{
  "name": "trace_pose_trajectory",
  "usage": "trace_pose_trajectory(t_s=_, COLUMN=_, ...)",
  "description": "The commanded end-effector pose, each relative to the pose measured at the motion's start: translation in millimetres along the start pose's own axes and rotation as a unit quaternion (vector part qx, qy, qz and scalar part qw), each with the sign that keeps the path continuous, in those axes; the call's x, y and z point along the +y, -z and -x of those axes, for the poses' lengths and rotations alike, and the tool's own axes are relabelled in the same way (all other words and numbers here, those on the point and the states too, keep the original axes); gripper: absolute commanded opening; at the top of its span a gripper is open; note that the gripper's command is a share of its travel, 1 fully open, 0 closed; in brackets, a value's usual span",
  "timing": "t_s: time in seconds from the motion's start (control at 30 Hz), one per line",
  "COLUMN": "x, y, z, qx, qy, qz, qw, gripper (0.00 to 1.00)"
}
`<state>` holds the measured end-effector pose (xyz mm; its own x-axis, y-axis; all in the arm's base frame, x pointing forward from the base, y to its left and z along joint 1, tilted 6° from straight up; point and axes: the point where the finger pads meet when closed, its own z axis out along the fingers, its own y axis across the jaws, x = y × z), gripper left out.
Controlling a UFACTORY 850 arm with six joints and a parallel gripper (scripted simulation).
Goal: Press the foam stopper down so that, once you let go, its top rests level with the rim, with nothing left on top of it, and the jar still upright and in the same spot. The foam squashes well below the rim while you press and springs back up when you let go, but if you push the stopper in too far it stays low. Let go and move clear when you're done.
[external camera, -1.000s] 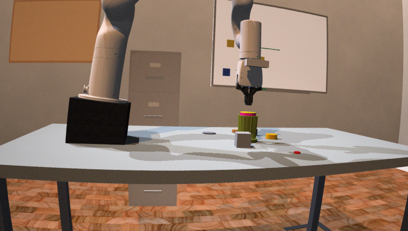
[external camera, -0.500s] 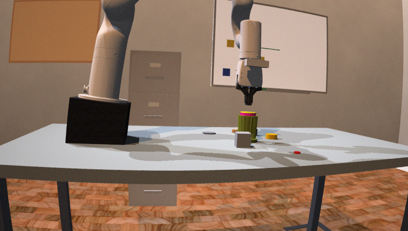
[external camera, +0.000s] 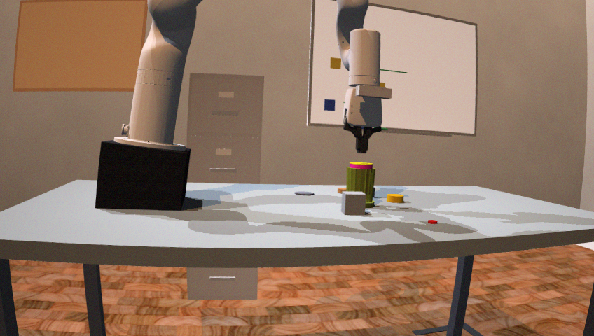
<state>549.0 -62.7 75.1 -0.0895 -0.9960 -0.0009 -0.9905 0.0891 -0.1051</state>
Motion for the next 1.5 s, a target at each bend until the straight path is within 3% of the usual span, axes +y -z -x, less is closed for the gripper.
trace_pose_trajectory(t_s=0.0, x=-1, y=1, z=0, qx=0.000, qy=0.000, qz=-0.001, qw=1.000, gripper=0.00)
trace_pose_trajectory(t_s=0.43, x=-2, y=1, z=1, qx=0.001, qy=0.000, qz=0.000, qw=1.000, gripper=0.00)
trace_pose_trajectory(t_s=0.77, x=-2, y=-22, z=1, qx=0.001, qy=0.000, qz=0.000, qw=1.000, gripper=0.00)
trace_pose_trajectory(t_s=1.47, x=-2, y=-28, z=1, qx=0.001, qy=0.000, qz=0.000, qw=1.000, gripper=0.00)
